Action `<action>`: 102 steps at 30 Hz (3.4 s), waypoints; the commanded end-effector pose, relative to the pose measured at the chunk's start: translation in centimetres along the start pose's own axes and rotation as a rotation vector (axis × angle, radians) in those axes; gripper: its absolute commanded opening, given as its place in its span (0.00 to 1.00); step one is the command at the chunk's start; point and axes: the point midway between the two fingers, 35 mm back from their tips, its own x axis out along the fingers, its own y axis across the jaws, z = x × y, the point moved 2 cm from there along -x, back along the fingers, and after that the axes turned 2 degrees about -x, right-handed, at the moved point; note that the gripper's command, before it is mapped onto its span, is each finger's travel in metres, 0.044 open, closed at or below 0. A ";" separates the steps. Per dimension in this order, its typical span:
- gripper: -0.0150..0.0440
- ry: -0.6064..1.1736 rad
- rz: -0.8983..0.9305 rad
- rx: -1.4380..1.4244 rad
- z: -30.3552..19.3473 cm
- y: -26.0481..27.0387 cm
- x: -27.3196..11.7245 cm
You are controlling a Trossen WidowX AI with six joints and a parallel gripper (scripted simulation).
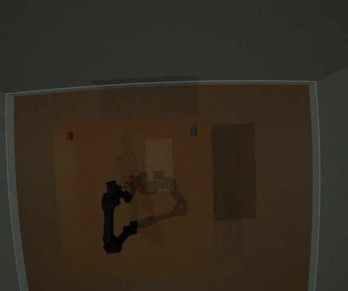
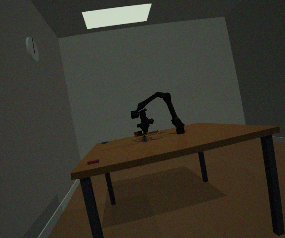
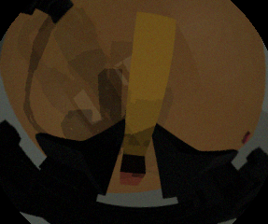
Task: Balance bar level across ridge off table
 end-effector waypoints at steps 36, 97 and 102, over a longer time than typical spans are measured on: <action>0.25 -0.001 -0.003 -0.003 0.0 0.0 0.3; 0.25 -0.001 -0.003 -0.003 0.1 0.0 0.8; 0.25 -0.001 -0.003 -0.003 0.1 0.0 0.9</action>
